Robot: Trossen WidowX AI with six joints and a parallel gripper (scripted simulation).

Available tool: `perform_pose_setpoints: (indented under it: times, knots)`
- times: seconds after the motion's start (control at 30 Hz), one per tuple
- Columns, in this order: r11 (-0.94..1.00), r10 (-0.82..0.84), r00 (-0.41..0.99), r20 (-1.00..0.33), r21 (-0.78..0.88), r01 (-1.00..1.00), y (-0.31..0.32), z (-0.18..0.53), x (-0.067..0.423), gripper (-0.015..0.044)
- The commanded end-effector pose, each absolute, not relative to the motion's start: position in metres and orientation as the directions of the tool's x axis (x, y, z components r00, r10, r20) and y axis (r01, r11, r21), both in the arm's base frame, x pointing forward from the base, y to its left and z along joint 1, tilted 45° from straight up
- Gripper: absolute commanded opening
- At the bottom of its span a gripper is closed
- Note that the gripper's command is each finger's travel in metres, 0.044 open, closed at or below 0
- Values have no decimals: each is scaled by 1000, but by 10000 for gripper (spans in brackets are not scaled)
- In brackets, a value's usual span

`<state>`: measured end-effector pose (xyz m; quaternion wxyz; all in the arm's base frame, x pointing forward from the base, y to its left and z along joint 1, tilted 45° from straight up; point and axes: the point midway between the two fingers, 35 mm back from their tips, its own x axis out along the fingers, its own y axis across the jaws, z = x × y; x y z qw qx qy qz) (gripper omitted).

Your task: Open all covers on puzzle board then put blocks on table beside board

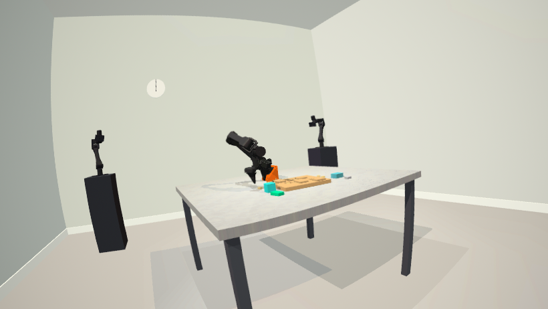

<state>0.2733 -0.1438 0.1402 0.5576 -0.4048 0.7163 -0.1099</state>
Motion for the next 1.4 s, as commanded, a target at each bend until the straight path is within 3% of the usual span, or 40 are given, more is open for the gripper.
perform_pose_setpoints:
  times: [0.0,0.37,0.47,0.67,0.93,1.37]
  knots:
    - [645,-705,-45,-708,-614,-455,-133,152,275,440]
    - [642,-708,-45,-705,-616,-456,-115,171,273,440]
    - [675,-707,-44,-706,-654,-342,-111,167,279,361]
    - [697,-703,-43,-710,-699,158,-95,151,302,204]
    - [456,-700,-42,-713,-492,741,-70,126,329,0]
    - [73,-701,-42,-712,-131,989,-43,97,350,0]
